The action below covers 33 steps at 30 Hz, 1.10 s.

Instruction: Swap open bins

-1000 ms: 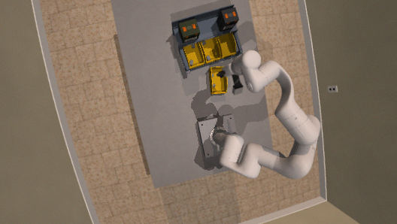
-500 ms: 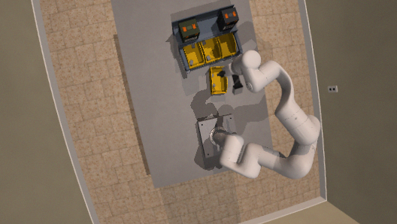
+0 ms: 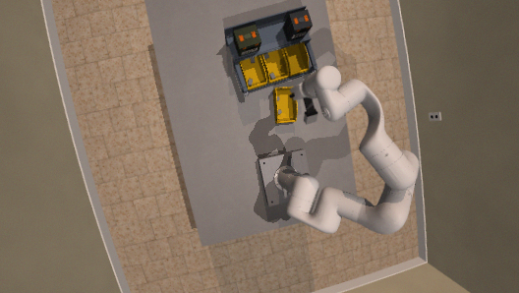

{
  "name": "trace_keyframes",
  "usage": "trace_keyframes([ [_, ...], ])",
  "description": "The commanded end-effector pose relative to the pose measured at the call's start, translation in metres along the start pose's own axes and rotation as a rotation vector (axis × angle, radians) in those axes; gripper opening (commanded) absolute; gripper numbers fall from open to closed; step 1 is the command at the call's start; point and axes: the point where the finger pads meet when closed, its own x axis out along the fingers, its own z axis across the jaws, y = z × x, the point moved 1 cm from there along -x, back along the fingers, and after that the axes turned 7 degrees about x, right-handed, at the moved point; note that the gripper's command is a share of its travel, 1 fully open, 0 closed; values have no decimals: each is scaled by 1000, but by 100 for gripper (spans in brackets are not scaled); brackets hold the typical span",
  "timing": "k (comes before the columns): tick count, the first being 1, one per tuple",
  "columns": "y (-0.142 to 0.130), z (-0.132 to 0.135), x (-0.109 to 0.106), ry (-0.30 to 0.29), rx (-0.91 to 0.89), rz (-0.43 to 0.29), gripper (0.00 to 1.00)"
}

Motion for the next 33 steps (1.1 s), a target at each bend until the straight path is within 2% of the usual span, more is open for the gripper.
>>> trace_keyframes([
  [1,-1,0,-1,0,0,-3,0],
  [24,-1,3,2,1,11,-4,0],
  [33,2,31,40,6,128,-5,0],
])
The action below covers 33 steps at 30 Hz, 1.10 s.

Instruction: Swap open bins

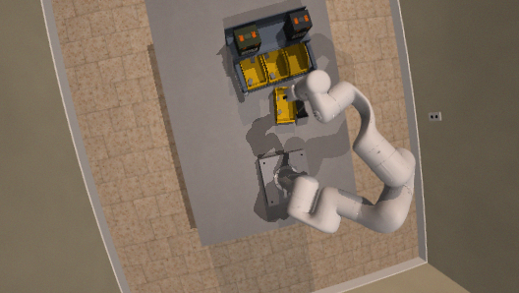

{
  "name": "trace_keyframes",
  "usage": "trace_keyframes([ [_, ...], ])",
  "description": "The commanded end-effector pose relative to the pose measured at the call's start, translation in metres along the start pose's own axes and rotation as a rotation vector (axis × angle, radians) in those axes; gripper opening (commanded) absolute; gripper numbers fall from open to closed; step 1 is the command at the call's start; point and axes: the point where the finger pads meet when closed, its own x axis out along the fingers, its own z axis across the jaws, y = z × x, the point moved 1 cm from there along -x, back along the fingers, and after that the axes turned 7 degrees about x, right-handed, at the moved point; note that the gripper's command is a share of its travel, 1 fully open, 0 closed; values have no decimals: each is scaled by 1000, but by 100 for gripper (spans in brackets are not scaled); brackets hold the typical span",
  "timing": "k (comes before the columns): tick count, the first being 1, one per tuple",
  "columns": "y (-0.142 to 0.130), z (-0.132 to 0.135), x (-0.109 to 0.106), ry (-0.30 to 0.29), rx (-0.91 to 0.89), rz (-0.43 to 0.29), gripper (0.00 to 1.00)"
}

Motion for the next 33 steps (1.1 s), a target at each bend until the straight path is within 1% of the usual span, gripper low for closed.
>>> trace_keyframes([
  [1,2,15,20,2,64,-6,0],
  [6,9,30,41,-1,133,-5,0],
  [8,9,30,41,-1,133,-5,0],
  [12,12,36,49,-3,157,-4,0],
  [33,13,36,49,-3,160,-3,0],
])
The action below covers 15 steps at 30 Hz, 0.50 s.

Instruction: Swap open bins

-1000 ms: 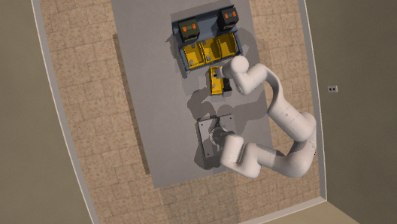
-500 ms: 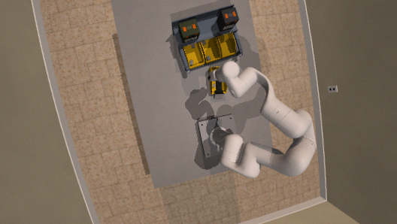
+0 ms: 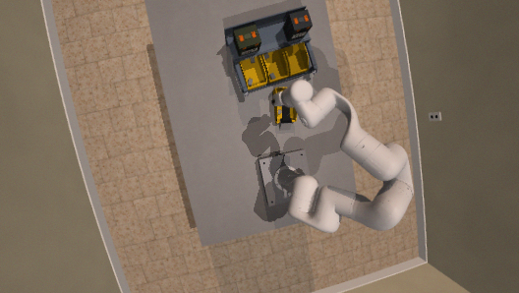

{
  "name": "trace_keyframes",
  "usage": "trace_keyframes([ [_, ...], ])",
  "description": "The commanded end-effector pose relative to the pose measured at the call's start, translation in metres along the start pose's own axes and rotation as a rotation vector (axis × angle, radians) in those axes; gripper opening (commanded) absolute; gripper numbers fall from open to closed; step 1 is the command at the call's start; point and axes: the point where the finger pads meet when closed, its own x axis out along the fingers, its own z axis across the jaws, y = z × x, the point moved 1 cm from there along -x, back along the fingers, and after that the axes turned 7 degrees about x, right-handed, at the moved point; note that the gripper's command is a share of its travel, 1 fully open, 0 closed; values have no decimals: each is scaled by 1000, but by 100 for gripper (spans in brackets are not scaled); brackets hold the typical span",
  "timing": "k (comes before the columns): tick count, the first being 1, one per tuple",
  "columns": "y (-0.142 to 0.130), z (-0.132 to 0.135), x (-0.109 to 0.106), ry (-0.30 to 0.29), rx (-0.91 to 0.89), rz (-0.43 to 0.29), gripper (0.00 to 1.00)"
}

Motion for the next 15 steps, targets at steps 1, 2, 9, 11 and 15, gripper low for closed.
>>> trace_keyframes([
  [1,-1,0,-1,-1,0,-3,0],
  [2,-1,0,-1,-1,0,-3,0],
  [9,-1,0,-1,-1,0,-3,26],
  [11,-1,0,-1,-1,0,-3,26],
  [15,-1,0,-1,-1,0,-3,26],
])
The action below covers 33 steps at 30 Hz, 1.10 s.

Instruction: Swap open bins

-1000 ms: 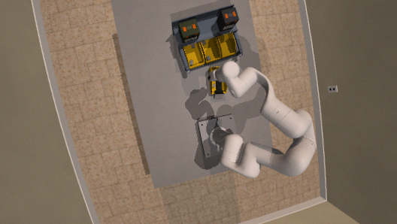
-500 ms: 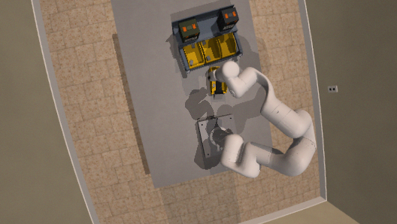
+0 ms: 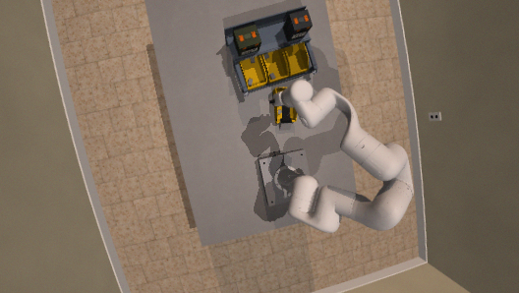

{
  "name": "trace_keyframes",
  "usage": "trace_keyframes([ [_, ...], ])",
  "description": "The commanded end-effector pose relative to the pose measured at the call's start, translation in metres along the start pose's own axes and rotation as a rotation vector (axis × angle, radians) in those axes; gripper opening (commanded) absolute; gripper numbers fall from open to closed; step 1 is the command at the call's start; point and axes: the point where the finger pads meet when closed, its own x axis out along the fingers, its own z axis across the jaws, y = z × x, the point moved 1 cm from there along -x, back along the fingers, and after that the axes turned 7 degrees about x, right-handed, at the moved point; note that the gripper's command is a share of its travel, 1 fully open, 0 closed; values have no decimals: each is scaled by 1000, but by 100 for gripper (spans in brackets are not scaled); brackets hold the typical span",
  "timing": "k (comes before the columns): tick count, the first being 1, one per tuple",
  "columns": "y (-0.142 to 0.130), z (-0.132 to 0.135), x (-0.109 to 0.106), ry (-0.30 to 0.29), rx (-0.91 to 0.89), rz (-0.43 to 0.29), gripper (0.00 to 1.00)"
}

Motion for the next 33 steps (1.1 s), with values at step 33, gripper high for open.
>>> trace_keyframes([
  [33,-1,0,2,-1,0,-3,26],
])
